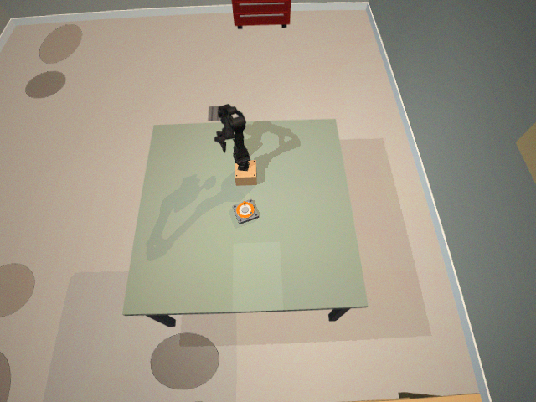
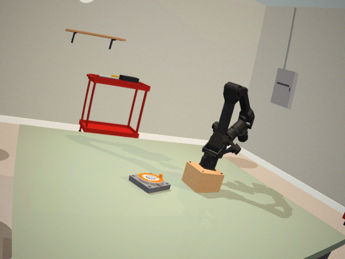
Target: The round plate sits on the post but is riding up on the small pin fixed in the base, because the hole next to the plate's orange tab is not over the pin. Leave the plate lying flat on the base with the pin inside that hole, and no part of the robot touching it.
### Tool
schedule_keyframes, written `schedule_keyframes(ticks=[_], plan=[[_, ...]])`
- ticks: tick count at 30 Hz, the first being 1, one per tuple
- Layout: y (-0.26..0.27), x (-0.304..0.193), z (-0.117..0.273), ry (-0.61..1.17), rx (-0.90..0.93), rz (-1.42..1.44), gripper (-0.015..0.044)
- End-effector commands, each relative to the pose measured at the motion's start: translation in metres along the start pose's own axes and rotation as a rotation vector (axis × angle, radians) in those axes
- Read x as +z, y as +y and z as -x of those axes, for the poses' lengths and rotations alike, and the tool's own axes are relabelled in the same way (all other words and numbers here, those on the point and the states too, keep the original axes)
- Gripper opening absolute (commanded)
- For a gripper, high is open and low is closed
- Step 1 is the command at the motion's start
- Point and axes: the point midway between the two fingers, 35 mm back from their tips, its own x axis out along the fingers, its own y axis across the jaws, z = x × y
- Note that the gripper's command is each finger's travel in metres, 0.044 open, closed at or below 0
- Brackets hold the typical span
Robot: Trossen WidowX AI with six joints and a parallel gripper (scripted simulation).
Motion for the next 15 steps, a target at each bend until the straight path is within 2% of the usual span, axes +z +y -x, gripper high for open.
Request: schedule_keyframes(ticks=[1, 15], plan=[[0.001, 0.0, -0.001, 0.0, -0.005, 0.009, 0.0374], [0.044, 0.02, -0.041, 0.128, -0.335, 0.458, 0.0006]])
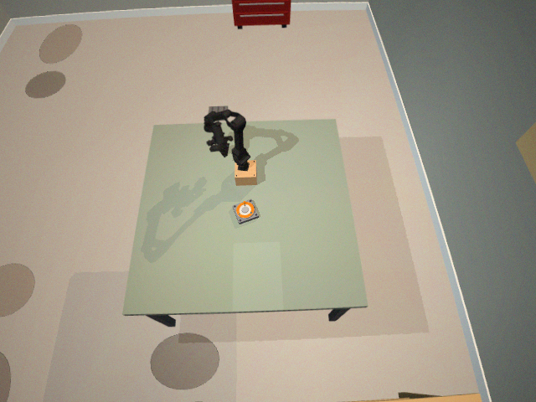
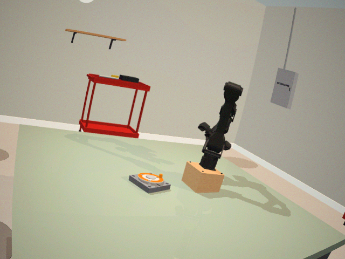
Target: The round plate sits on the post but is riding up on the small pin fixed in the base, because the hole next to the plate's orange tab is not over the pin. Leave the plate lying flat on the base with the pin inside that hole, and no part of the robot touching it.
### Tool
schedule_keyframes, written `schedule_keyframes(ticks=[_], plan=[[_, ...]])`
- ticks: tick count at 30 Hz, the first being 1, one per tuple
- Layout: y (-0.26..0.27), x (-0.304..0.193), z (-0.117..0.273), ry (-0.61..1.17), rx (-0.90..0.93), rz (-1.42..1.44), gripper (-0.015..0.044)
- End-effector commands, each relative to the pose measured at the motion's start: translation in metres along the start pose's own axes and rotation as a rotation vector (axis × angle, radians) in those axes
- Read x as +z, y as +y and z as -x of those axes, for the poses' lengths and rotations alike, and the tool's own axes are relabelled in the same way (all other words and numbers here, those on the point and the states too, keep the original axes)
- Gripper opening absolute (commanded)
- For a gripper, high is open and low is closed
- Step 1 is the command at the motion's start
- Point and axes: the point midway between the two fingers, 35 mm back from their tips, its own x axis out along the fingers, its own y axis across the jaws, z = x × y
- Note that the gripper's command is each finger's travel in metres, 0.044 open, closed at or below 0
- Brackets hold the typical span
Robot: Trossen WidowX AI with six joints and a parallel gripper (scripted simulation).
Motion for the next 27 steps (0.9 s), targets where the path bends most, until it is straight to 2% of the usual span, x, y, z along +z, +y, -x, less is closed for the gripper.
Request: schedule_keyframes(ticks=[1, 15, 27], plan=[[0.016, 0.01, -0.011, 0.042, -0.103, 0.14, 0.0], [0.077, 0.019, -0.05, 0.124, -0.339, 0.56, 0.0], [0.125, 0.004, -0.093, 0.153, -0.515, 0.922, 0.0]])
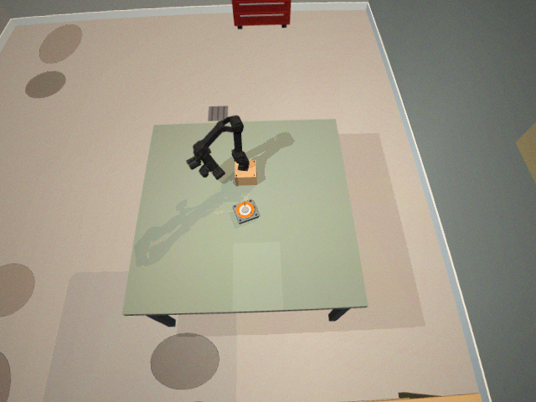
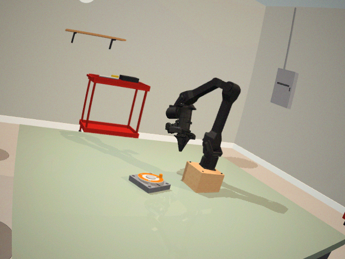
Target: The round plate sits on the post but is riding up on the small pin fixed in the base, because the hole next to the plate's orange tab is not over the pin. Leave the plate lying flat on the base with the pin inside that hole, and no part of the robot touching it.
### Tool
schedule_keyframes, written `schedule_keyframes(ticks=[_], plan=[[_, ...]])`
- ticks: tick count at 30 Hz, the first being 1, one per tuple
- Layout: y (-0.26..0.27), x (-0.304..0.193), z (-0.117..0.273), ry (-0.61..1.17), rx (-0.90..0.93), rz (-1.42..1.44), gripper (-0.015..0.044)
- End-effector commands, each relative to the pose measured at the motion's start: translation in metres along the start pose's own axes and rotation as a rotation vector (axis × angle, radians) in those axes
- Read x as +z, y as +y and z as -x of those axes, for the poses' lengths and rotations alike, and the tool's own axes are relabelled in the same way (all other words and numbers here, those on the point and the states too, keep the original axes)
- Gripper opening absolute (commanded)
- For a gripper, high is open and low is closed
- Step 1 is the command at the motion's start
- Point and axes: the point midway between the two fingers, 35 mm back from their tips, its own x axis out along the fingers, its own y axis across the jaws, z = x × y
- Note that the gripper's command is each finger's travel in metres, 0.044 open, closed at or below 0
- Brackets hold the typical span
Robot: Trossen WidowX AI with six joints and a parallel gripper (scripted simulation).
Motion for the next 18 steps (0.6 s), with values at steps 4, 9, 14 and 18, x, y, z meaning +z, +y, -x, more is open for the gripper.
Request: schedule_keyframes(ticks=[4, 9, 14, 18], plan=[[0.04, 0.017, -0.012, -0.003, -0.118, 0.232, 0.0], [0.068, 0.023, -0.021, -0.013, -0.178, 0.376, 0.0], [0.111, 0.023, -0.036, -0.034, -0.251, 0.584, 0.0], [0.132, 0.018, -0.045, -0.047, -0.281, 0.681, 0.0]])
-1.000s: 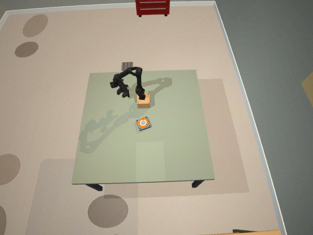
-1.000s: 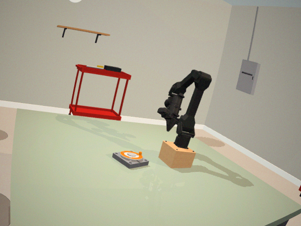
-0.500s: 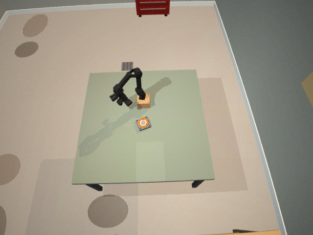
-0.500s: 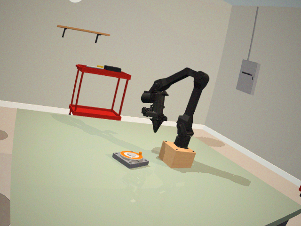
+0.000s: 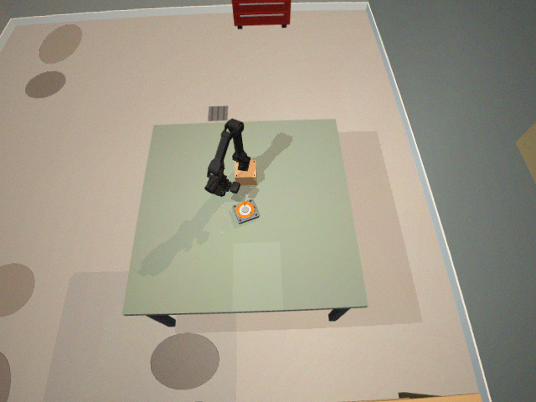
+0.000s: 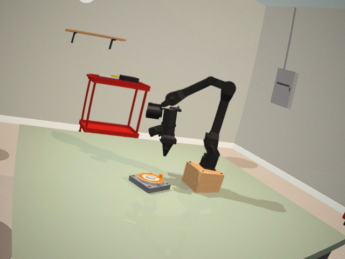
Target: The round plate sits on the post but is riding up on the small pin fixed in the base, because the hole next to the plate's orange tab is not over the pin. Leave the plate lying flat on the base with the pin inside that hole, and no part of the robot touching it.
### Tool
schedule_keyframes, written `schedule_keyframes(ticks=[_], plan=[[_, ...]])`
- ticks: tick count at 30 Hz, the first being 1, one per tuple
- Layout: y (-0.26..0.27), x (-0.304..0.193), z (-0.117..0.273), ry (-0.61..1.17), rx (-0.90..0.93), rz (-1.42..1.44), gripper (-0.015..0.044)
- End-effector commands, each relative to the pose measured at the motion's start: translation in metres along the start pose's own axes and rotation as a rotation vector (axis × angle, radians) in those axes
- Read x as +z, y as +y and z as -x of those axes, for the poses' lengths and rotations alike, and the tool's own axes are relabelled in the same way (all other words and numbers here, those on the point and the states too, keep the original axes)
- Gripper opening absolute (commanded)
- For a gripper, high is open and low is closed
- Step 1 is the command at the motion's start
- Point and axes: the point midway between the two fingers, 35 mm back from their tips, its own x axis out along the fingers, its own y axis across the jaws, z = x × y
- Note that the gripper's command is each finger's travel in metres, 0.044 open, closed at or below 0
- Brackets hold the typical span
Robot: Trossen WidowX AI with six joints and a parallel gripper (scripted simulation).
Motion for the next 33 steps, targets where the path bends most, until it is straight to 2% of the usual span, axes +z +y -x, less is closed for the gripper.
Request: schedule_keyframes(ticks=[1, 10, 15, 24, 33], plan=[[0.029, 0.011, -0.004, -0.025, -0.047, 0.131, 0.0], [0.096, 0.014, -0.014, -0.077, -0.113, 0.381, 0.0], [0.097, 0.014, -0.018, -0.078, -0.115, 0.387, 0.0], [0.092, 0.018, -0.061, -0.078, -0.115, 0.387, 0.0], [0.095, 0.016, -0.062, -0.078, -0.114, 0.387, 0.0]])
